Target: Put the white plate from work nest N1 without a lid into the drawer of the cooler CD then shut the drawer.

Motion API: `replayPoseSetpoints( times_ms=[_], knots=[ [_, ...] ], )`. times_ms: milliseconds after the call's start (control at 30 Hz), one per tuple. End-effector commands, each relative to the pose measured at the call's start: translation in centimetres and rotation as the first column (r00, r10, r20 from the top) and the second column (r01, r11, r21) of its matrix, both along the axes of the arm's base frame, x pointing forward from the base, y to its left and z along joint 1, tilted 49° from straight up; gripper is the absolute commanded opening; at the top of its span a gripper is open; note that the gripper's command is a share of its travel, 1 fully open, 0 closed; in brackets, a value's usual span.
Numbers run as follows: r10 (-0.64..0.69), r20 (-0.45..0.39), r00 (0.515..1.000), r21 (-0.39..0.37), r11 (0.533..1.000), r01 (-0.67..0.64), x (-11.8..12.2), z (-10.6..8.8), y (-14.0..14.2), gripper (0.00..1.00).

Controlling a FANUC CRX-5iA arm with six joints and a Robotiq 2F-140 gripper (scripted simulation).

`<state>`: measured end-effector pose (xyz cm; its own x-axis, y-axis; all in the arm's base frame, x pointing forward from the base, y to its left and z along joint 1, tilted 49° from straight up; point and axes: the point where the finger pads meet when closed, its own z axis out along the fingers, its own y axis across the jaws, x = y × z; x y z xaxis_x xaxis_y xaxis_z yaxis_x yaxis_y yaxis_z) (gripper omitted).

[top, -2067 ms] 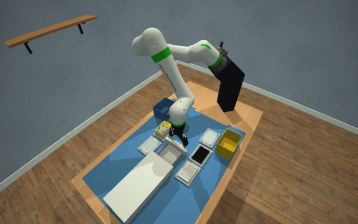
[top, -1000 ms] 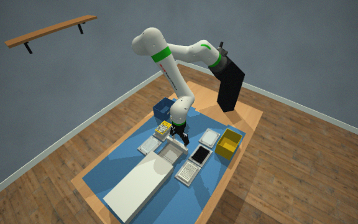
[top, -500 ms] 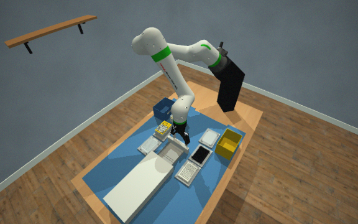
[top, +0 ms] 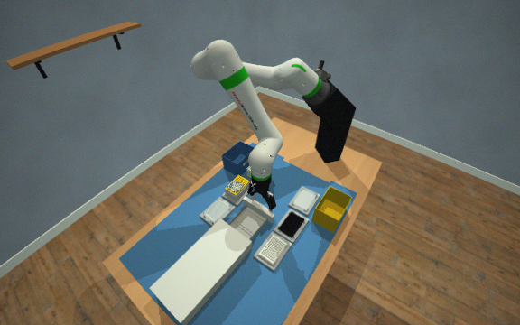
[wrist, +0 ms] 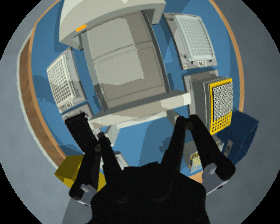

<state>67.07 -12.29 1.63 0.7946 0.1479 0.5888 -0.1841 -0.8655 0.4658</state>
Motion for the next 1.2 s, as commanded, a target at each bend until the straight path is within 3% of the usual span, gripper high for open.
replayPoseSetpoints(
  times_ms=[0,500,533,1167],
  knots=[
    [0.0,0.0,1.0,0.0,1.0,0.0,-0.01,-0.01,0.0,0.0],
    [0.0,0.0,1.0,0.0,1.0,0.0,-0.01,-0.01,0.0,0.0],
    [0.0,0.0,1.0,0.0,1.0,0.0,-0.01,-0.01,0.0,0.87],
    [0.0,0.0,1.0,0.0,1.0,0.0,-0.17,0.16,0.13,0.87]
  ],
)
